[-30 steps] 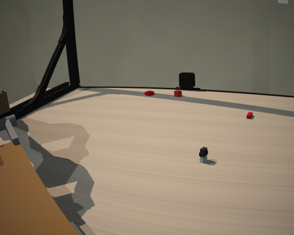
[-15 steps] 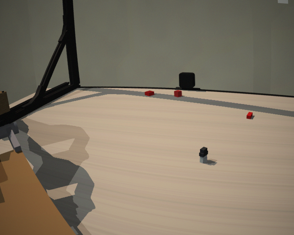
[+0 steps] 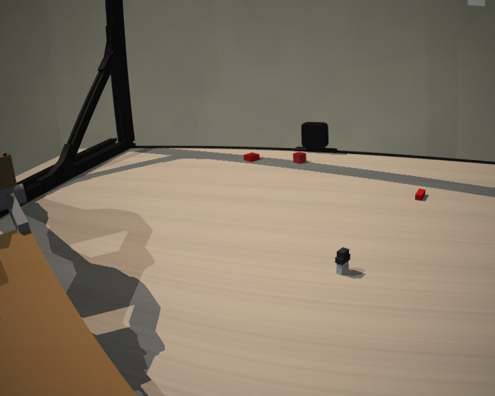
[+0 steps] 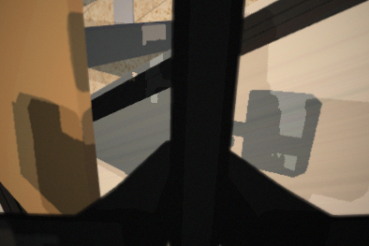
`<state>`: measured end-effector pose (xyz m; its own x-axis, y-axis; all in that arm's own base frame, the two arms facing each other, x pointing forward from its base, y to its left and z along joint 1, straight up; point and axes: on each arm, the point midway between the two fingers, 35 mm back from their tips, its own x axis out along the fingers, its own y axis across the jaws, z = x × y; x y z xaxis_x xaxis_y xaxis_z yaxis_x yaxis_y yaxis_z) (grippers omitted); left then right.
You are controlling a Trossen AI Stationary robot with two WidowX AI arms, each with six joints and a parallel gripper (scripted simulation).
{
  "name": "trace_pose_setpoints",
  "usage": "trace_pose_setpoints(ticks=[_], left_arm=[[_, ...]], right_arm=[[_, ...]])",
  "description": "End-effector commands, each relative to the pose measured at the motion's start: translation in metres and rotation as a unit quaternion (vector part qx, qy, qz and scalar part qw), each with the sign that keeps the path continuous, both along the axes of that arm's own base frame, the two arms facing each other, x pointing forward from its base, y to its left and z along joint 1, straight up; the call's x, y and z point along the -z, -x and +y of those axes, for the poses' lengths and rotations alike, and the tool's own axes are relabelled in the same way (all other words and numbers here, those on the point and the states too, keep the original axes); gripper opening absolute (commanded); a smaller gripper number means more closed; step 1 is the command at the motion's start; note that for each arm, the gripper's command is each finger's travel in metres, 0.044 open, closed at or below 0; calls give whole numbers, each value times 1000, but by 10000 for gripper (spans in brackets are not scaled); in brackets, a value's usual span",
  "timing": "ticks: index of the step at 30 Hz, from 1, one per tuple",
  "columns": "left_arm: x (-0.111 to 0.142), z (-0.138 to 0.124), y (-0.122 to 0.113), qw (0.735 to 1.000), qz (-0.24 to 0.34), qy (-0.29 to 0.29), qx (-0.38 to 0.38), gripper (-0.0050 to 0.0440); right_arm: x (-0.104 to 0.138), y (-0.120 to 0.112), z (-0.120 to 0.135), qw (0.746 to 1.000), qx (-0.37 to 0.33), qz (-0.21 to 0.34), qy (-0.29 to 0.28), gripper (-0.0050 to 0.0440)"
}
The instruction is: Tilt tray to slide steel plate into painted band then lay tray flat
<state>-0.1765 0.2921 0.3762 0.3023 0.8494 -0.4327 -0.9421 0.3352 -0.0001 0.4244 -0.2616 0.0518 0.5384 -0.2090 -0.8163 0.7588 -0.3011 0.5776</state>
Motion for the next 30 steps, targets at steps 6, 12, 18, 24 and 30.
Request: trace_pose_setpoints(ticks=[6,12,18,24,30], left_arm=[[0,0,0,1000,0,0,1,440],[0,0,0,1000,0,0,1,440],[0,0,0,1000,0,0,1,440],[0,0,0,1000,0,0,1,440],[0,0,0,1000,0,0,1,440]], right_arm=[[-32,-6,-3,999,0,-29,13,0],[-35,-6,-3,999,0,-32,15,0],[-40,-7,-3,999,0,-35,16,0],[-45,-8,-4,999,0,-37,17,0],[-48,-8,-4,999,0,-40,18,0]])
